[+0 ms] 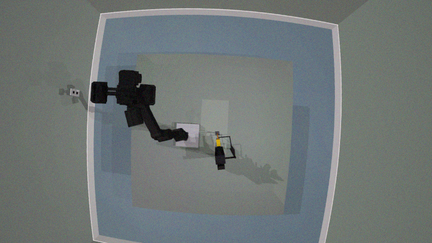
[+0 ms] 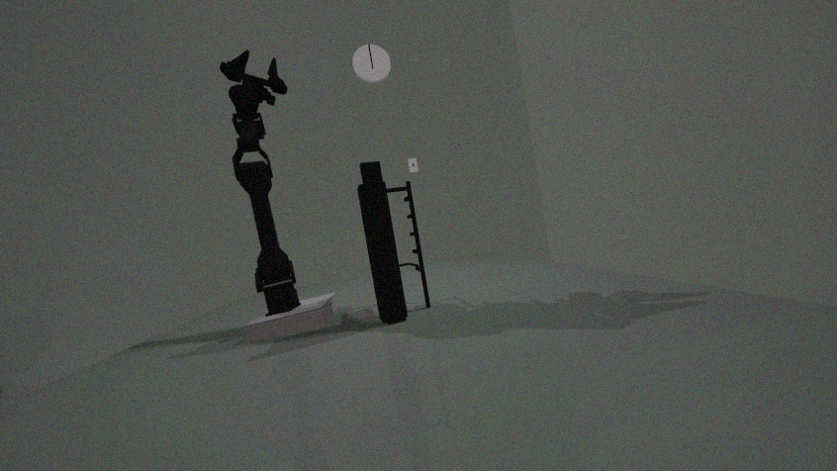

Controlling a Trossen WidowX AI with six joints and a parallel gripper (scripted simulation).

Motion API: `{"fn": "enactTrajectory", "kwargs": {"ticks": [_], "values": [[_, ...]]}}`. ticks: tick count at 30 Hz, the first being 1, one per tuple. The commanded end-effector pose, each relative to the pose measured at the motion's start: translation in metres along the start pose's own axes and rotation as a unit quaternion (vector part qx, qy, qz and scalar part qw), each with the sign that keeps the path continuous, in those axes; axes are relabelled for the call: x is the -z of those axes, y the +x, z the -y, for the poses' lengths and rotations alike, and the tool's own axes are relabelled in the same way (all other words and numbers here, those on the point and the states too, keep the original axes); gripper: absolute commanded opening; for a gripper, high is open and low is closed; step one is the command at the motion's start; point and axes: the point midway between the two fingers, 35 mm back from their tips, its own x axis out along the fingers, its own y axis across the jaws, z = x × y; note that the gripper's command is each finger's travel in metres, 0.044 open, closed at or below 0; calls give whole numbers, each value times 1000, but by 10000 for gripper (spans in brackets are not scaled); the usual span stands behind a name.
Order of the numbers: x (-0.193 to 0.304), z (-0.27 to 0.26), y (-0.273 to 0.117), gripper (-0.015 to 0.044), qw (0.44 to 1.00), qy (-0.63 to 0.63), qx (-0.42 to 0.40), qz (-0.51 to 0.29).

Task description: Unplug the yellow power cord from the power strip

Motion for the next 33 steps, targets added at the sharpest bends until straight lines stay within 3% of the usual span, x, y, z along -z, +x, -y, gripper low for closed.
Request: {"fn": "enactTrajectory", "kwargs": {"ticks": [1, 9, 13, 17, 22, 33], "values": [[-1, -1, 0, 374, 1000, -4, 1, -1], [-36, -15, 0, 164, 981, -191, 38, 25], [-70, -31, -3, 160, 929, -356, 70, 67], [-111, -64, -10, 160, 816, -554, 118, 117], [-149, -121, -22, 160, 622, -742, 182, 168], [-179, -232, -52, 160, 255, -890, 294, 236]]}}
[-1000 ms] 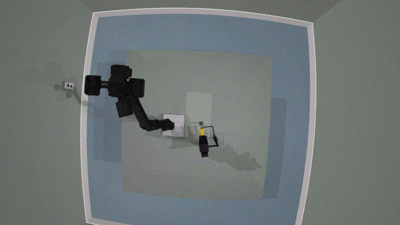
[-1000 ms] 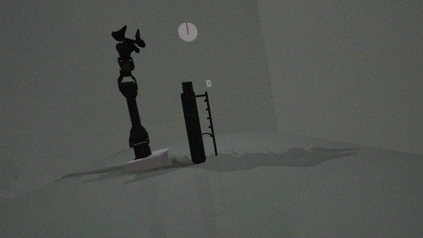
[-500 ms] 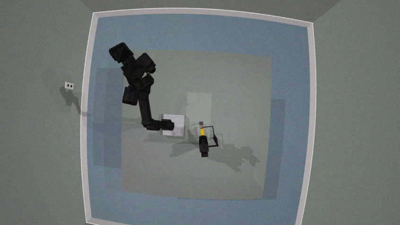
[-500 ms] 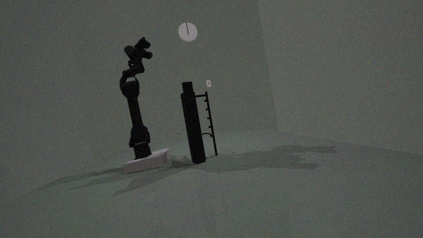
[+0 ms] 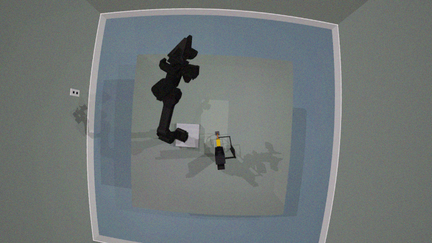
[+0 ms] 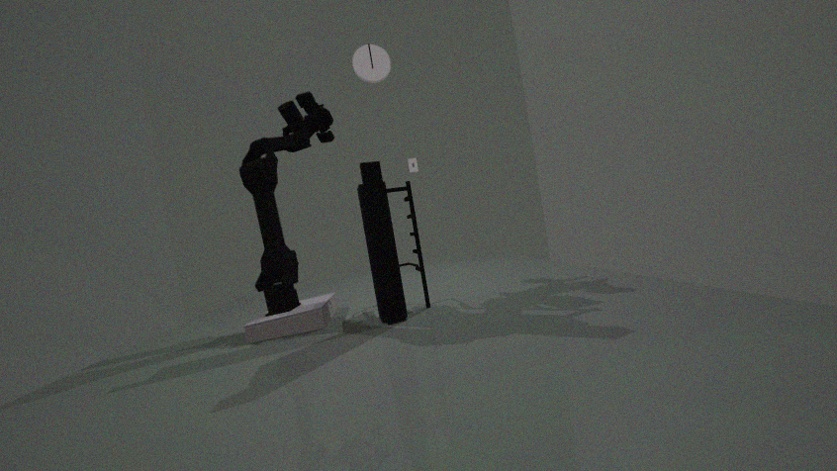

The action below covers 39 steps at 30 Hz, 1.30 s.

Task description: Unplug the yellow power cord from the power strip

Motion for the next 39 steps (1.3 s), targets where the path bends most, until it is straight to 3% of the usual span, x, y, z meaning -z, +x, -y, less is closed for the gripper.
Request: {"fn": "enactTrajectory", "kwargs": {"ticks": [1, 10, 20, 29, 39], "values": [[-49, 60, -4, 160, 968, -225, 111, 15], [-127, 129, -31, 160, 839, -473, 268, -7], [-222, 185, -95, 160, 615, -649, 436, -101], [-298, 210, -180, 160, 394, -695, 550, -244], [-353, 211, -295, 160, 194, -630, 603, -449]]}}
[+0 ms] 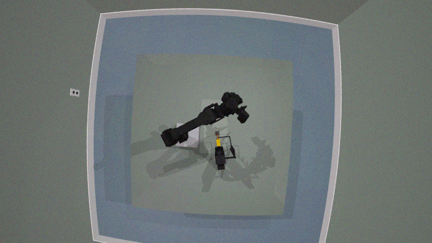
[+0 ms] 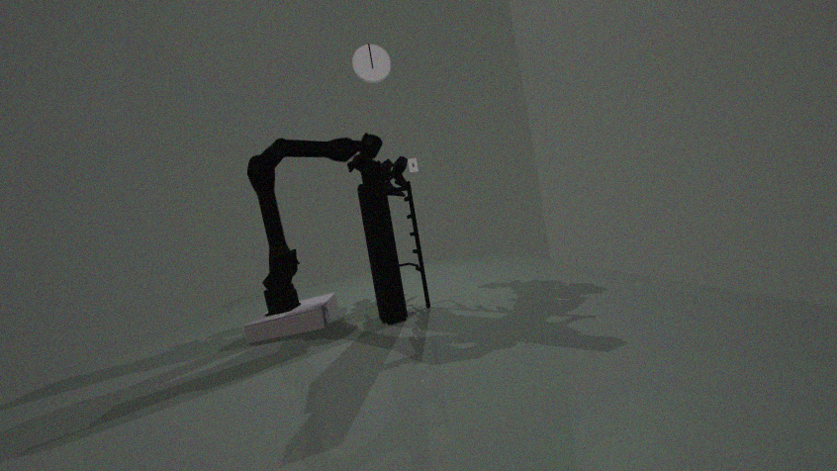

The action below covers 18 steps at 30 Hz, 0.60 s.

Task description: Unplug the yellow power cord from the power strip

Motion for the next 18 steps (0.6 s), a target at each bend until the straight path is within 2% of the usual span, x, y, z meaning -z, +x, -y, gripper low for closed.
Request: {"fn": "enactTrajectory", "kwargs": {"ticks": [1, 10, 18], "values": [[77, 10, 9, 160, 984, -125, -45, -119], [183, 15, -11, 160, 911, -276, -183, -246], [257, 3, -52, 160, 820, -358, -352, -276]]}}
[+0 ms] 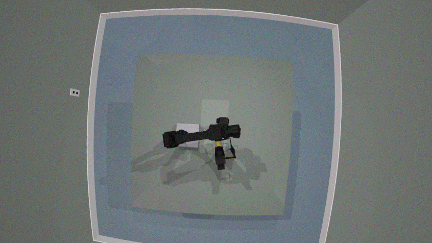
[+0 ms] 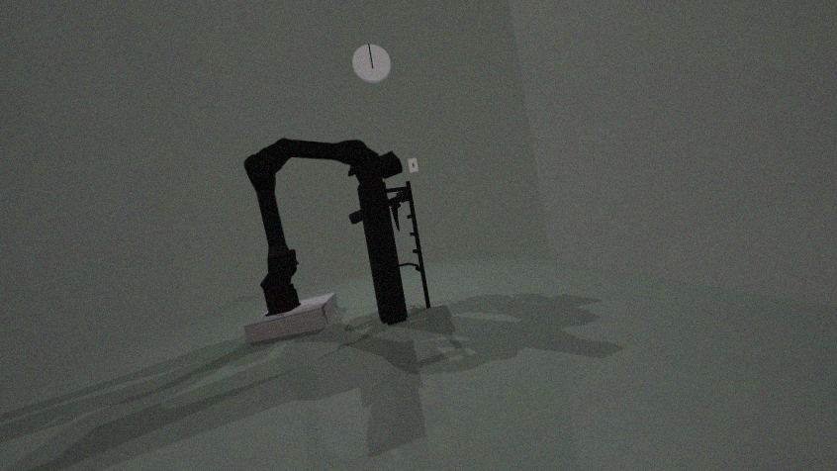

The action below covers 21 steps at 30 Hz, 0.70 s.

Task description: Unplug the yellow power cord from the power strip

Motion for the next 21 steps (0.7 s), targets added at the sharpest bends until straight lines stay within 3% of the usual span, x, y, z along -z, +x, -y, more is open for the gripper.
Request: {"fn": "enactTrajectory", "kwargs": {"ticks": [1, 21], "values": [[40, -53, 13, 160, 986, -106, -131, -1], [47, -52, 13, 160, 985, -107, -133, -1]]}}
